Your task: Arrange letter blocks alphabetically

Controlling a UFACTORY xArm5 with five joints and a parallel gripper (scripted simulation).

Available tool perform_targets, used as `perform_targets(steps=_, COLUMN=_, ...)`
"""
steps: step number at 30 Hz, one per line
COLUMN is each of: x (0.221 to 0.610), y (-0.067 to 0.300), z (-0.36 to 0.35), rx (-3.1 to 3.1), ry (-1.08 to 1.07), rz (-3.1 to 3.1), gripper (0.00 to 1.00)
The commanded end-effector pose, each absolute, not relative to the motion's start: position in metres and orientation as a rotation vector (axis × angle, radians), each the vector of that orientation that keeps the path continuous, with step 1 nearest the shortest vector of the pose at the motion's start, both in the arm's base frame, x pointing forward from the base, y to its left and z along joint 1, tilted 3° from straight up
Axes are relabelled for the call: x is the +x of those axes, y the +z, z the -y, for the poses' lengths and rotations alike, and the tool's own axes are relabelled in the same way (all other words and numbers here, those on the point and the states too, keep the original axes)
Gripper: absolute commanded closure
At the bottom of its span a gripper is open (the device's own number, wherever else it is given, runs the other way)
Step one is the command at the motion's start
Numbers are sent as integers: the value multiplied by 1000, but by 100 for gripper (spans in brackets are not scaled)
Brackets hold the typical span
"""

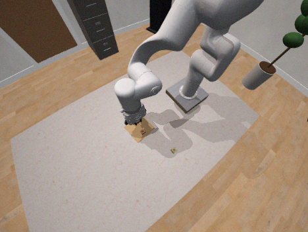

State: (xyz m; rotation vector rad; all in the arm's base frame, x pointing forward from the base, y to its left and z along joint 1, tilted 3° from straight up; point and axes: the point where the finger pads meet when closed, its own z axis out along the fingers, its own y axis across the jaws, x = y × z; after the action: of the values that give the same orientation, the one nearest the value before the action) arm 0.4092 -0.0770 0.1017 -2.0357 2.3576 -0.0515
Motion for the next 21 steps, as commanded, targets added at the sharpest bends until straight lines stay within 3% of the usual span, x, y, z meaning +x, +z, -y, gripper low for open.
perform_targets(steps=1, x=410, y=103, z=77, rx=-1988, ry=-55, rz=-2394, gripper=79)
perform_targets(steps=21, x=410, y=90, z=77, rx=-1988, ry=-55, rz=-2394, gripper=79)
